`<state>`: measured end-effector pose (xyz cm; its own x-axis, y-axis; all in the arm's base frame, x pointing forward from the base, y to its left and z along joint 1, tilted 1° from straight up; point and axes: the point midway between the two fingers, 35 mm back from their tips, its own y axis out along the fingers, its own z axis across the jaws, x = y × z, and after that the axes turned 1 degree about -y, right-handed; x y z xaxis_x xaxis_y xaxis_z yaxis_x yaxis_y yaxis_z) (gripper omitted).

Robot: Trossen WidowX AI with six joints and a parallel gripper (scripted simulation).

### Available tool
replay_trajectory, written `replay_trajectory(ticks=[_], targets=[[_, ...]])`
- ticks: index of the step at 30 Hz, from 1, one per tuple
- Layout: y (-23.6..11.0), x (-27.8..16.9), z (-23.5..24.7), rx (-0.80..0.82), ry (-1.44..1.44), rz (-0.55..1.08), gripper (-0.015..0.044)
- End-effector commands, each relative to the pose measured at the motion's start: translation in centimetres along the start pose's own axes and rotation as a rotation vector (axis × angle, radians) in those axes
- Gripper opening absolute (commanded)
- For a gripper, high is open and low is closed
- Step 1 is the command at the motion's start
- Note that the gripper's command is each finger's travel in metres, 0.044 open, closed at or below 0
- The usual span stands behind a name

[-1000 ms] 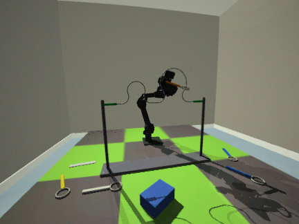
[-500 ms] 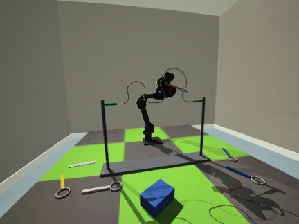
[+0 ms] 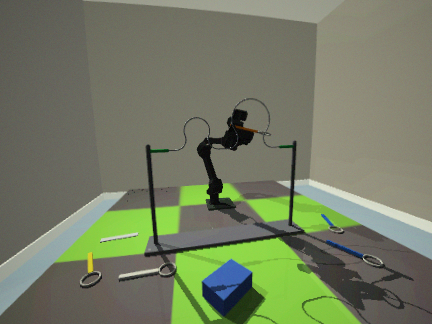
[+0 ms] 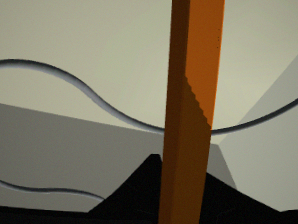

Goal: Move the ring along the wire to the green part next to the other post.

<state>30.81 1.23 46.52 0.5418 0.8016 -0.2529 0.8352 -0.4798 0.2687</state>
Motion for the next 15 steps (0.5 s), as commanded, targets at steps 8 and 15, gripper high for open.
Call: replay_trajectory(ticks=[8,15], targets=[[-0.5,0.3,3.1,0.093,0.144,0.022,-0.015],[-1.0,0.7,5.0,0.156,0.256,0.037,-0.015]])
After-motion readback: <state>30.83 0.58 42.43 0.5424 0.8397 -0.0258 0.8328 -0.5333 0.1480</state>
